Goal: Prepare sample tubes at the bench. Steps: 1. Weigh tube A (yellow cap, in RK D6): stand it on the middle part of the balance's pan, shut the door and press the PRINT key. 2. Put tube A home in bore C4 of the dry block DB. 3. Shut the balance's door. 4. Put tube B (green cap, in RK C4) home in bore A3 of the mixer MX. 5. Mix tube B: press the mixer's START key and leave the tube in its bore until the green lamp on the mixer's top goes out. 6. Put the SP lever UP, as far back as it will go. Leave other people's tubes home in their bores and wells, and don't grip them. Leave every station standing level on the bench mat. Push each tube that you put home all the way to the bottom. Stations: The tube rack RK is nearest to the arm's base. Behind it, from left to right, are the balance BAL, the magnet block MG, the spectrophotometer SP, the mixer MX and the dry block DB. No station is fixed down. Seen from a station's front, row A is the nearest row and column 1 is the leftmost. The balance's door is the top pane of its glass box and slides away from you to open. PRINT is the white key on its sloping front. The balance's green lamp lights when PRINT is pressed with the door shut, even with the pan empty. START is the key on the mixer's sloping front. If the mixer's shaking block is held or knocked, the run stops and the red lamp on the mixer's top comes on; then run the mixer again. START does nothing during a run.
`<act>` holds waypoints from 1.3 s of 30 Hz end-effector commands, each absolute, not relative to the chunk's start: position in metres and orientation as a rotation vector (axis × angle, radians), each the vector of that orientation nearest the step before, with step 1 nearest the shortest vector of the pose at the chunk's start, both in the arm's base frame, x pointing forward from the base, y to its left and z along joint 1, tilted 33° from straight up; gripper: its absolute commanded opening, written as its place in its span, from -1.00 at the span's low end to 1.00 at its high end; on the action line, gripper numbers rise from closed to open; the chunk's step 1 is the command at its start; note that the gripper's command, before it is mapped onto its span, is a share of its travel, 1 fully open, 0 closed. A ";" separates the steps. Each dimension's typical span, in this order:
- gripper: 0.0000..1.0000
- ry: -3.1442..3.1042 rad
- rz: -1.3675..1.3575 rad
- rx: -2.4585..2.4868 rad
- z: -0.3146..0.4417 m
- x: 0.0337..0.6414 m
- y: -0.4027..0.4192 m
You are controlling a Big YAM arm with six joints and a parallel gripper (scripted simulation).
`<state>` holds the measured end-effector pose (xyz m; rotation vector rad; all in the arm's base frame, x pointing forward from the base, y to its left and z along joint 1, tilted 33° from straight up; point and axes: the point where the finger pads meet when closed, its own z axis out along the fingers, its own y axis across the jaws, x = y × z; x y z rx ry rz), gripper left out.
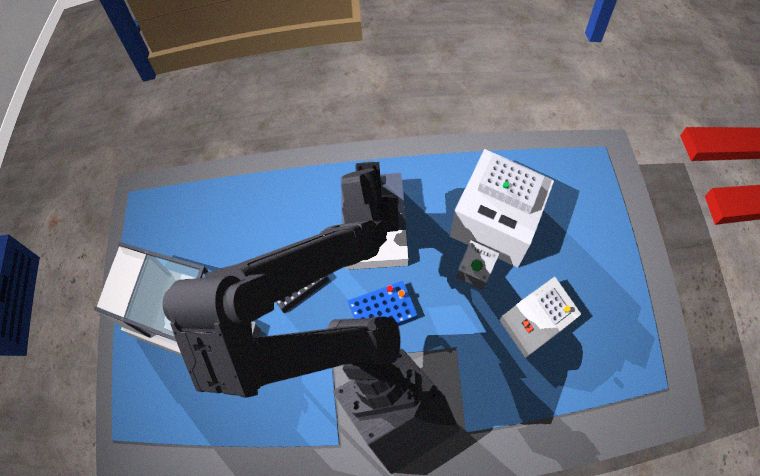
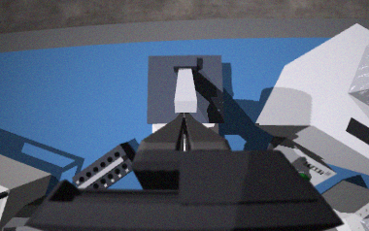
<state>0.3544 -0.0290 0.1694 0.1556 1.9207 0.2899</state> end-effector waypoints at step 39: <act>-1.00 1.896 0.267 0.144 0.222 0.374 -0.045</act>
